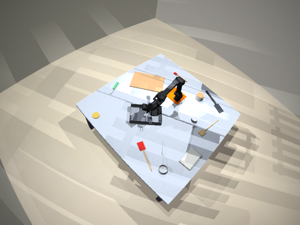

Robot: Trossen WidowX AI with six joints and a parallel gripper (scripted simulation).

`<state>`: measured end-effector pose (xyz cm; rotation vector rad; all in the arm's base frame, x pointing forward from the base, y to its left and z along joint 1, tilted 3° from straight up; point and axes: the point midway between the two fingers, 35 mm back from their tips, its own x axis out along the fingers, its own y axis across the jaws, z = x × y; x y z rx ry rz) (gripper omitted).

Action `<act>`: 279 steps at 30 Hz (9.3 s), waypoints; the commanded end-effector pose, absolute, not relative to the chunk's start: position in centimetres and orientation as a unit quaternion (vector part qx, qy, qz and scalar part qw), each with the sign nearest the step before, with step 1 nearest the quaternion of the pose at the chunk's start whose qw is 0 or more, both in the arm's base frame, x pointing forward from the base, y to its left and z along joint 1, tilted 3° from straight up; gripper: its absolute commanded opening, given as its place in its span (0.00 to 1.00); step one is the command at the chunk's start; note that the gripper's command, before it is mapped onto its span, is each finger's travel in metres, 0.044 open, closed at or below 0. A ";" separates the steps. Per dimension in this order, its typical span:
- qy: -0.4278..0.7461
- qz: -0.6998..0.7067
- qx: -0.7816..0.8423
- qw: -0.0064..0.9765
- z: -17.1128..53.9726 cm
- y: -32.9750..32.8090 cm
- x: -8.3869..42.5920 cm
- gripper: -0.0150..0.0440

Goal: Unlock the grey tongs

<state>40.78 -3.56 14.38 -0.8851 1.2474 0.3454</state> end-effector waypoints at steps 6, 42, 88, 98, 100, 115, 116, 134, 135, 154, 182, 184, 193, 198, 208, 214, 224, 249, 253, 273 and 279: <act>0.583 0.201 -0.367 0.696 14.5 -3.4 40.8 0.00; 0.643 0.240 -0.234 0.689 15.3 -7.6 39.5 0.00; 0.684 -0.057 0.059 0.725 18.8 -30.3 25.1 0.00; 0.672 -0.143 0.148 0.712 18.6 -33.8 19.8 0.00; 0.668 -0.160 0.166 0.707 18.6 -34.4 18.6 0.00; 0.627 -0.285 0.298 0.661 18.3 -37.8 9.2 0.00; 0.623 -0.293 0.307 0.657 18.2 -38.0 8.6 0.00; 0.564 -0.348 0.329 0.673 18.4 -39.0 6.2 0.00; 0.557 -0.352 0.328 0.677 18.4 -39.1 6.2 0.00; 0.421 -0.415 0.285 0.755 19.7 -40.2 5.8 0.00; 0.234 -0.459 0.171 0.840 22.4 -38.6 4.8 0.00; 0.222 -0.460 0.162 0.844 22.6 -38.3 4.8 0.00; 0.172 -0.461 0.113 0.863 23.4 -36.8 4.6 0.00; 0.154 -0.460 0.092 0.869 23.6 -36.0 4.6 0.00; 0.154 -0.460 0.092 0.869 23.6 -36.0 4.6 0.00; 0.154 -0.460 0.092 0.869 23.6 -36.0 4.6 0.00; 0.154 -0.460 0.092 0.869 23.6 -36.0 4.6 0.00; 0.212 -0.461 0.151 0.849 22.8 -38.1 4.7 0.00; 0.232 -0.459 0.169 0.841 22.5 -38.6 4.8 0.00; 0.342 -0.439 0.247 0.793 20.7 -40.1 5.5 0.00; 0.378 -0.429 0.267 0.776 20.2 -40.3 5.7 0.00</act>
